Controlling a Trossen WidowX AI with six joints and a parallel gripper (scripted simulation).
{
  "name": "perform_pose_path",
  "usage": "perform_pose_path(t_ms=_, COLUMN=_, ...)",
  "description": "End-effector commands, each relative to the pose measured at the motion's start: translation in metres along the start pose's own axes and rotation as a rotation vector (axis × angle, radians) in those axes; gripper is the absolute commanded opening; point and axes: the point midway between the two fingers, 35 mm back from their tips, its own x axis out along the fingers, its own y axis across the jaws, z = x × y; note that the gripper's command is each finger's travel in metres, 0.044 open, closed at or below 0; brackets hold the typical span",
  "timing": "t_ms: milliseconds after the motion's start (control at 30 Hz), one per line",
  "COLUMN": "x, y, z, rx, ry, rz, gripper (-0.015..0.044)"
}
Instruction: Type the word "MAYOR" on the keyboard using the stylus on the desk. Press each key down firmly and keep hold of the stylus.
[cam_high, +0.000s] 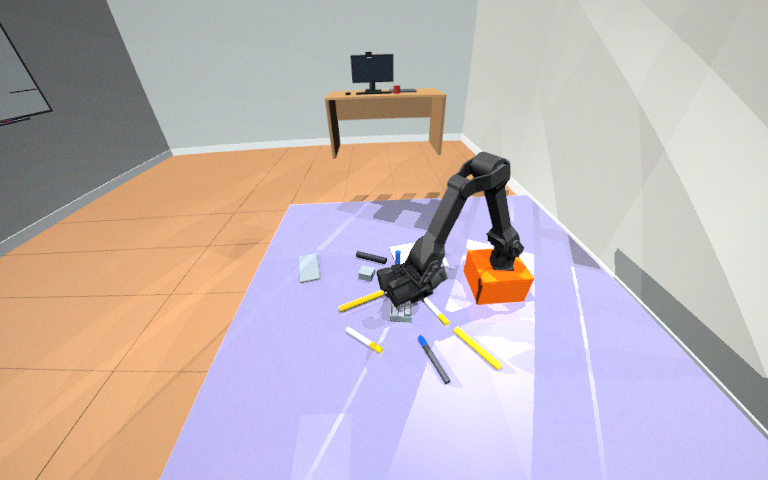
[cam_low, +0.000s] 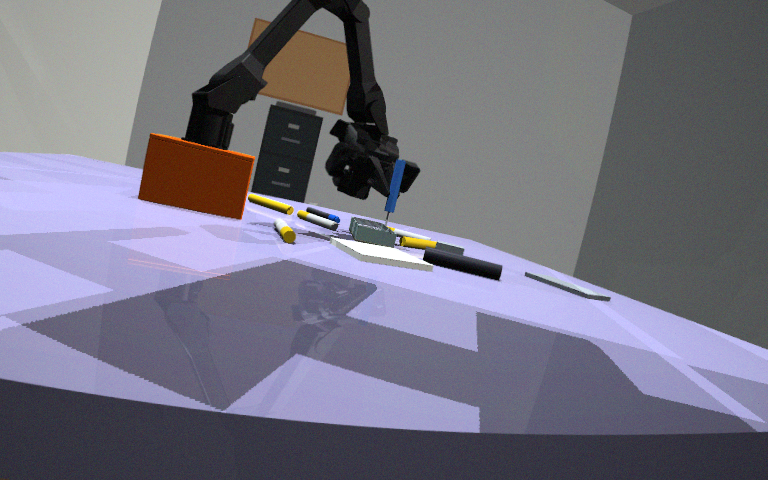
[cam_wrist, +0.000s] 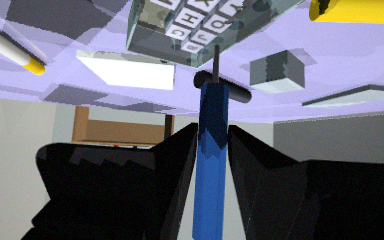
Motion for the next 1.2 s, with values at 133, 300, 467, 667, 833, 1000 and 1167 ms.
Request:
perform_pose_path(t_ms=133, x=0.003, y=0.001, z=0.004, rx=-0.005, ry=0.005, rz=0.0, gripper=0.0081)
perform_pose_path(t_ms=300, x=0.005, y=0.001, z=0.007, rx=-0.005, ry=0.005, rz=0.0, gripper=0.0081)
perform_pose_path(t_ms=467, x=0.006, y=0.001, z=0.01, rx=-0.005, ry=0.005, rz=0.0, gripper=0.0081)
perform_pose_path(t_ms=667, x=0.008, y=0.001, z=0.013, rx=-0.005, ry=0.005, rz=0.0, gripper=0.0081)
perform_pose_path(t_ms=833, x=0.009, y=0.001, z=0.014, rx=-0.005, ry=0.005, rz=0.0, gripper=0.0081)
perform_pose_path(t_ms=1000, x=0.009, y=0.001, z=0.015, rx=-0.005, ry=0.005, rz=0.0, gripper=0.0081)
perform_pose_path(t_ms=1167, x=0.009, y=0.001, z=0.015, rx=-0.005, ry=0.005, rz=0.0, gripper=0.0081)
